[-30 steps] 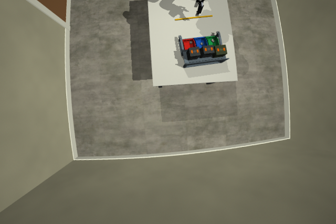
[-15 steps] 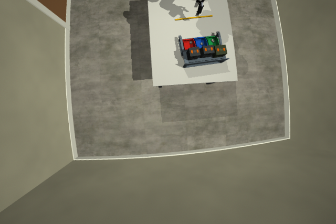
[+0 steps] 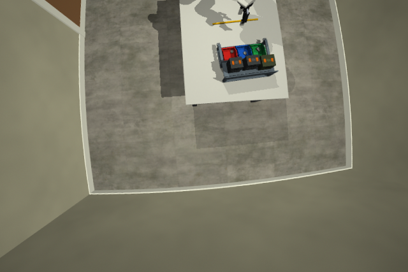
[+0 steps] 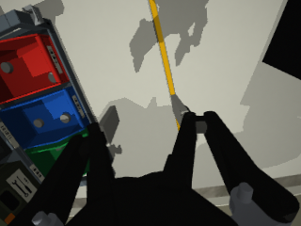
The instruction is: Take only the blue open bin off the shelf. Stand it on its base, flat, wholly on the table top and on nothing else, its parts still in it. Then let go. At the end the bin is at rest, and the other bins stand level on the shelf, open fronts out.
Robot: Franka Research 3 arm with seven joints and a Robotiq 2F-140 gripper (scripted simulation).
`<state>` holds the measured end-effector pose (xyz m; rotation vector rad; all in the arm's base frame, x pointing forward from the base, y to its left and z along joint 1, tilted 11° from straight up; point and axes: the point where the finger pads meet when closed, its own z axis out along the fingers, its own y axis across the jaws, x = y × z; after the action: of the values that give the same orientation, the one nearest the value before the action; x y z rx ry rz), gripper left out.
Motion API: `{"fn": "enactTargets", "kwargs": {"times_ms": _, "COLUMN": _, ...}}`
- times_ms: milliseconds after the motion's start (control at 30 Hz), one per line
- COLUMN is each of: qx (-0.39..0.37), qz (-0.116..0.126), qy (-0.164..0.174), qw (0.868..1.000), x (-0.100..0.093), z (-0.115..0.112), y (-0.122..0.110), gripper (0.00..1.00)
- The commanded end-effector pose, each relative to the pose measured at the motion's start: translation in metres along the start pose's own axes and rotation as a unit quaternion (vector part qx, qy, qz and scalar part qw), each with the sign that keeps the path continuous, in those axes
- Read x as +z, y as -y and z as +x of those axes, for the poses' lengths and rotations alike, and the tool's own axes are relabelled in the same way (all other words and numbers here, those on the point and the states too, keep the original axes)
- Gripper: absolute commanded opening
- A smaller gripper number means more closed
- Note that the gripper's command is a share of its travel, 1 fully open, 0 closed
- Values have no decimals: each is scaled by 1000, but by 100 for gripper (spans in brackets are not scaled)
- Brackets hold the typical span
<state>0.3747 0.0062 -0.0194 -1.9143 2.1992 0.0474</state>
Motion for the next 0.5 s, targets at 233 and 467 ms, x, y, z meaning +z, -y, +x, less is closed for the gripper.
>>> {"fn": "enactTargets", "kwargs": {"times_ms": 233, "qx": -37, "qz": -28, "qy": -4, "qw": 999, "x": 2, "z": -2, "y": 45, "gripper": 57}}
{"fn": "enactTargets", "kwargs": {"times_ms": 467, "qx": -37, "qz": -28, "qy": -4, "qw": 999, "x": 2, "z": -2, "y": 45, "gripper": 57}}
